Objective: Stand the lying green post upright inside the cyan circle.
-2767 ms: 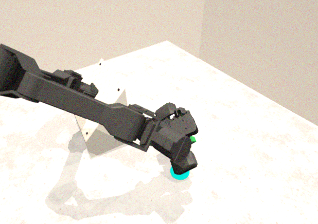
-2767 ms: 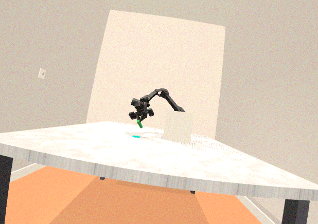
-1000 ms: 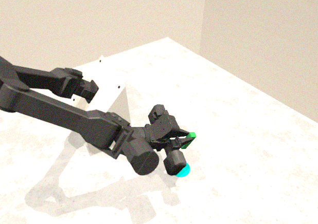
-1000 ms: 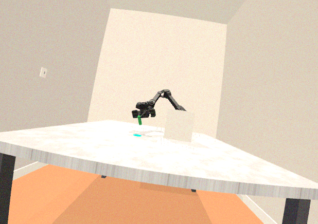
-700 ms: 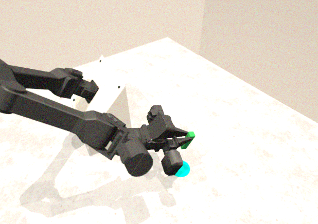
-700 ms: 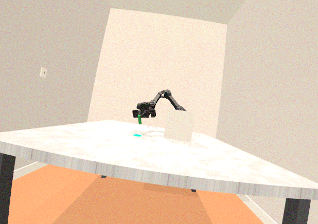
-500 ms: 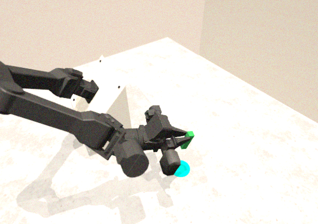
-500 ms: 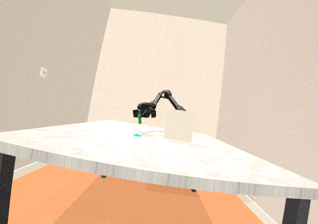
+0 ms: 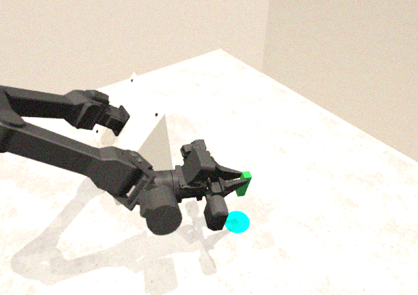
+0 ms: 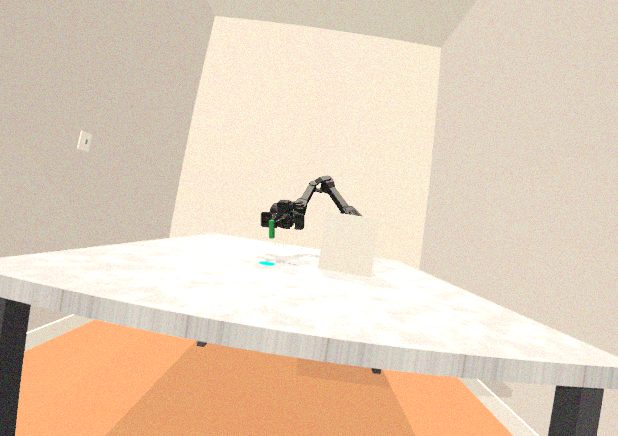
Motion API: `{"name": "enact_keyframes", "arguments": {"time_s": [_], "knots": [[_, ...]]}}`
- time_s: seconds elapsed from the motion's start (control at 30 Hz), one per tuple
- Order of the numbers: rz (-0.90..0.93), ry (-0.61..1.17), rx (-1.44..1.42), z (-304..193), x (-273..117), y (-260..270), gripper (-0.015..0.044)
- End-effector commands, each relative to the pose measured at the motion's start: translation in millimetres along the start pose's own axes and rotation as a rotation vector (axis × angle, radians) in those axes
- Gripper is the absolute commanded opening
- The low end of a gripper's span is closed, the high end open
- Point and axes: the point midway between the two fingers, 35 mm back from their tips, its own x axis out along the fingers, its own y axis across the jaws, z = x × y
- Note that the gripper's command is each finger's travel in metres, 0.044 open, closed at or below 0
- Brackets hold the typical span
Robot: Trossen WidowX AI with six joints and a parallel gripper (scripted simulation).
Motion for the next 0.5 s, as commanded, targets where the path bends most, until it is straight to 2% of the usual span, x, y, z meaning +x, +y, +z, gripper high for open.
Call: {"name": "enact_keyframes", "arguments": {"time_s": [0.0, 0.47], "knots": [[-0.013, -0.032, -0.025, 3.3, -4.1, 0.1, 0.0022], [-0.055, -0.110, -0.077, 7.2, -15.0, 1.1, 0.0022]]}}
